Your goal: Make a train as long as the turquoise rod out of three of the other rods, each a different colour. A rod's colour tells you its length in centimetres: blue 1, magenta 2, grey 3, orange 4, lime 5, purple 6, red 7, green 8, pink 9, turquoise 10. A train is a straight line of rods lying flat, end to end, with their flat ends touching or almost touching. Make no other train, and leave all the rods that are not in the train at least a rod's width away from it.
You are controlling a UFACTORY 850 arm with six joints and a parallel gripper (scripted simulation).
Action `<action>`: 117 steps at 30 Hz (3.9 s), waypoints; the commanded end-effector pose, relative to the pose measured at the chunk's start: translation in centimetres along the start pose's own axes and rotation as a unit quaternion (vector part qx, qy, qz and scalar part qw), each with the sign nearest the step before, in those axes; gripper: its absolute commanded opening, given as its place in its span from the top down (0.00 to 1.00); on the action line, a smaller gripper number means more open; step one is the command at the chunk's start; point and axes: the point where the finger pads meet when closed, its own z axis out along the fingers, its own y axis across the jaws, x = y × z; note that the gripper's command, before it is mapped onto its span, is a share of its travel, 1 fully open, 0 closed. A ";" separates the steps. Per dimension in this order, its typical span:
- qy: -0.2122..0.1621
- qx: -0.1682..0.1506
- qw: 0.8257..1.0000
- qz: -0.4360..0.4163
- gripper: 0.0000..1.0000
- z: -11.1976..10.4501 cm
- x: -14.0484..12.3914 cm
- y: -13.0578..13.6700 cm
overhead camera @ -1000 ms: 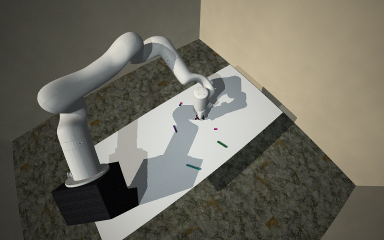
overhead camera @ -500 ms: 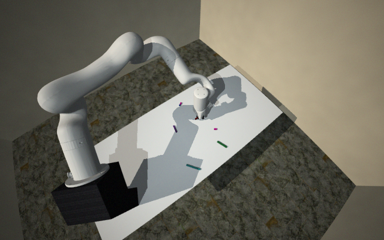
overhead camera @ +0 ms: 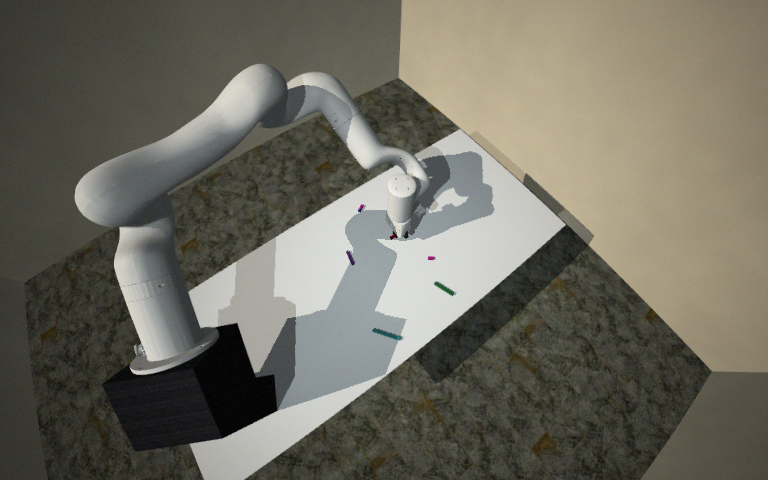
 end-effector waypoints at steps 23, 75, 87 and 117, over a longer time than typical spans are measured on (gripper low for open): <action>0.001 0.000 1.000 0.000 0.96 -3.4 0.1 0.0; 0.001 0.000 0.962 -0.275 0.96 -10.1 -1.4 -21.2; 0.001 0.000 0.962 -0.275 0.96 -10.0 -1.4 -21.2; 0.001 0.000 0.962 -0.275 0.96 -1.6 -1.3 -21.2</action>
